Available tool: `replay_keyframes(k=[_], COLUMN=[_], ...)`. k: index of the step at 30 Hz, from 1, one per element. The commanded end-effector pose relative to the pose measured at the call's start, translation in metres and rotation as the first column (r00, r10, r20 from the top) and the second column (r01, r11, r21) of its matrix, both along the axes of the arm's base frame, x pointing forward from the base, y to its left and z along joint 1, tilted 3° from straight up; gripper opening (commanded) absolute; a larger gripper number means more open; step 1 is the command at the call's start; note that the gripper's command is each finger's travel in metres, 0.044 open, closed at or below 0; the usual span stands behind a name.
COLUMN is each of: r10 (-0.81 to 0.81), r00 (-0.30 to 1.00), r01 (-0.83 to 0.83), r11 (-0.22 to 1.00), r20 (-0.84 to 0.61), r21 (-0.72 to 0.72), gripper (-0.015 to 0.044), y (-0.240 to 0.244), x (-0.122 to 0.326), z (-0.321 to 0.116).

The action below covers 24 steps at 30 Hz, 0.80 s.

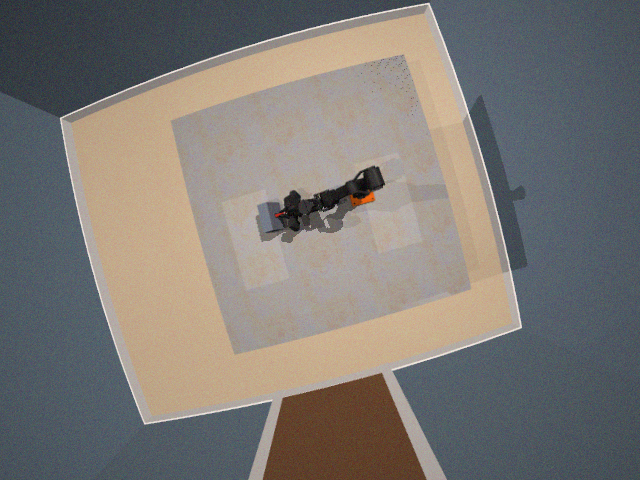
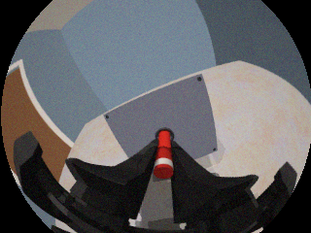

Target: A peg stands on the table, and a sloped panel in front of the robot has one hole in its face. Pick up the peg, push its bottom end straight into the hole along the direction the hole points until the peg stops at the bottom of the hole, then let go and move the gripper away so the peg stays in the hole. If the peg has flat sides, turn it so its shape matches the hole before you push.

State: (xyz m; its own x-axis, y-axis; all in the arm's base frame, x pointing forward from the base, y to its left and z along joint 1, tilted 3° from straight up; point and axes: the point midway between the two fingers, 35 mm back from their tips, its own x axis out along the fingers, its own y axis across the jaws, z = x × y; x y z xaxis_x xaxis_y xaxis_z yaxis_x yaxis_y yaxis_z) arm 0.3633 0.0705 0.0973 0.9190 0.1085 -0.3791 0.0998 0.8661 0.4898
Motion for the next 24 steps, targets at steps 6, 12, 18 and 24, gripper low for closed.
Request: replay_keyframes(k=[6,12,18,24], r10=[0.000,0.000,0.000,0.000], r00=[1.000,1.000,1.000,1.000], r01=[0.000,0.000,0.000,0.000], r11=[1.000,1.000,1.000,1.000], r20=[0.000,0.000,0.000,0.000], r21=[0.000,0.000,0.000,0.000], gripper=[0.0000,0.0105,0.0263,0.0420], y=[0.0000,0.0000,0.0000,-0.0001], x=[0.0000,0.0000,0.0000,-0.0011], z=[0.0000,0.0000,0.0000,0.0008])
